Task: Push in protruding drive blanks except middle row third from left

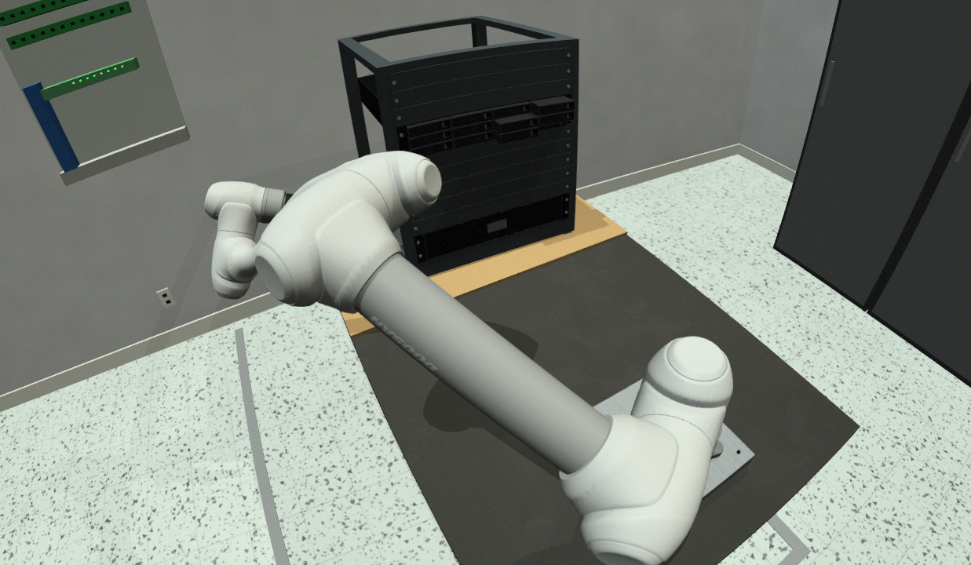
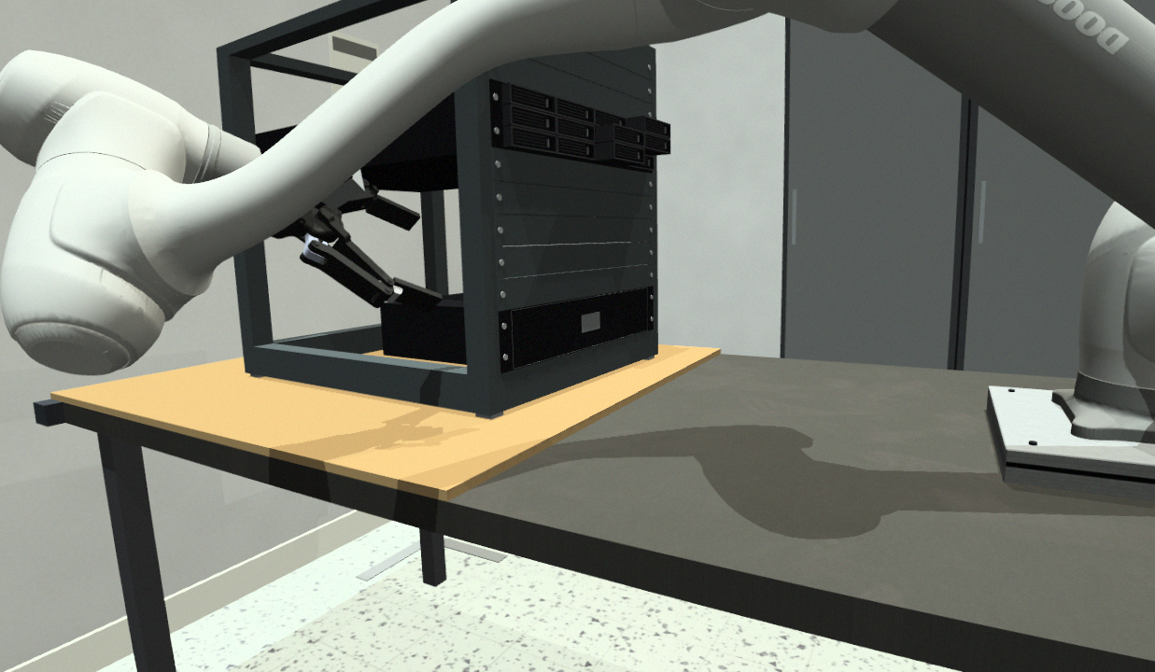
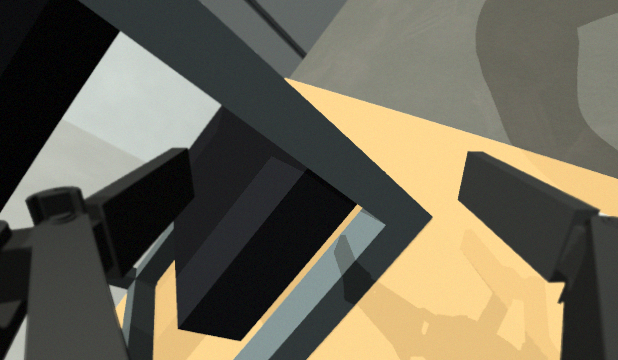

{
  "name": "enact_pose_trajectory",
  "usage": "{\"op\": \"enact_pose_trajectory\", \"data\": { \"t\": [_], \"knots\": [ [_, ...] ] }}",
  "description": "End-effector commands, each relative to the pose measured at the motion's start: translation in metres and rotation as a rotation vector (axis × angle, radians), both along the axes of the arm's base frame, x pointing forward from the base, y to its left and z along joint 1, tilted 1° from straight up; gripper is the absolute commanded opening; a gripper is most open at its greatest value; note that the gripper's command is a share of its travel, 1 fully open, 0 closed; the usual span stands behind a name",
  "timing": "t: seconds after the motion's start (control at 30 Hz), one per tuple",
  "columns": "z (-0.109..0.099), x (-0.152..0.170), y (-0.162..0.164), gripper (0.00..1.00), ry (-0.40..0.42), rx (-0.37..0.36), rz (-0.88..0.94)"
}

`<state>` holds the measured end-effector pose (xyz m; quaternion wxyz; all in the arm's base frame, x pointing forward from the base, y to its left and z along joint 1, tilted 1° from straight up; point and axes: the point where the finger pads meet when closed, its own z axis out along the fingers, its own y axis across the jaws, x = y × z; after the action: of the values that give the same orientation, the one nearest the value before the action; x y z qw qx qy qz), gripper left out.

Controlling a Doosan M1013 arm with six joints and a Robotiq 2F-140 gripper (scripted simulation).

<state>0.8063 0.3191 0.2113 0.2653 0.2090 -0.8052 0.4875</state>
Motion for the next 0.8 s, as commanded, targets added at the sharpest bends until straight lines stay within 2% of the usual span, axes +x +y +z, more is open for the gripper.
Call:
{"op": "enact_pose_trajectory", "data": {
  "t": [0.0,0.53,0.77],
  "knots": [
    [0.001,0.0,0.0,1.0,-0.001,0.001,0.0],
    [0.001,-0.002,0.0,1.0,-0.001,0.001,0.0],
    [0.001,-0.022,0.001,1.0,-0.001,0.001,-0.001]
  ]
}}
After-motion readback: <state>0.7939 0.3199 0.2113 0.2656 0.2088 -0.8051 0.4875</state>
